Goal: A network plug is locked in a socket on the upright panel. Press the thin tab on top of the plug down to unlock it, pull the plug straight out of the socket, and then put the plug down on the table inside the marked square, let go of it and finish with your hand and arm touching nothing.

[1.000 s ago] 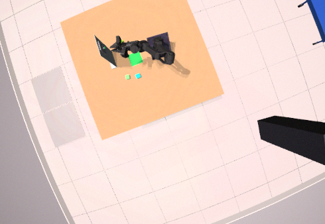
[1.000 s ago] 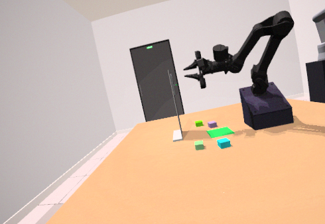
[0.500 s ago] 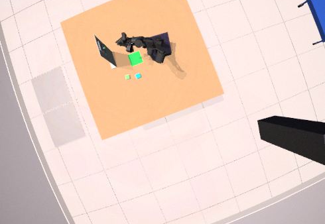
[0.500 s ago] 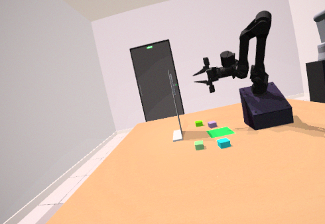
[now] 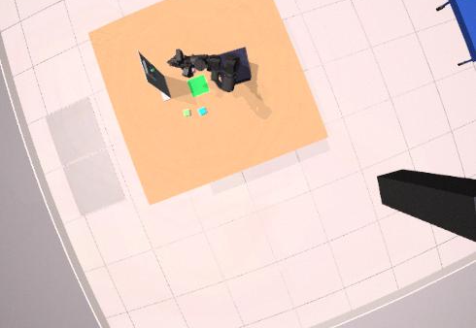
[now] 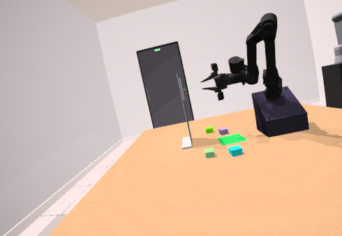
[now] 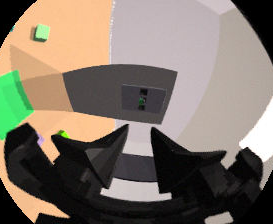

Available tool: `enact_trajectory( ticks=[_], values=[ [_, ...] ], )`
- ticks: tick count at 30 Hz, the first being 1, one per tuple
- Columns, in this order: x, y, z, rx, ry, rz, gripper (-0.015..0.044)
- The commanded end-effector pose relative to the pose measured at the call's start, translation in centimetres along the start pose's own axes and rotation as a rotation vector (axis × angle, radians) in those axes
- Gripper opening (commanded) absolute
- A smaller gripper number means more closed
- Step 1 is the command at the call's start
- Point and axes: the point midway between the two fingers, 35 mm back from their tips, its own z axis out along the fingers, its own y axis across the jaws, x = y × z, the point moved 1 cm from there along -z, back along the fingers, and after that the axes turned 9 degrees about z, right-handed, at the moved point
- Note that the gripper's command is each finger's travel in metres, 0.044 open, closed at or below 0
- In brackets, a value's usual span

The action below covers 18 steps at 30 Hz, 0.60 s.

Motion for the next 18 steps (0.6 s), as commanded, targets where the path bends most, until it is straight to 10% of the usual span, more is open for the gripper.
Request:
enact_trajectory(
  ticks=[1, 18],
  values=[
    [-0.5, 0.0, 1.6, 0.012, 0.005, 0.003, 0.0156],
    [-1.4, 0.2, 4.6, 0.023, 0.011, 0.002, 0.0156]
  ],
)
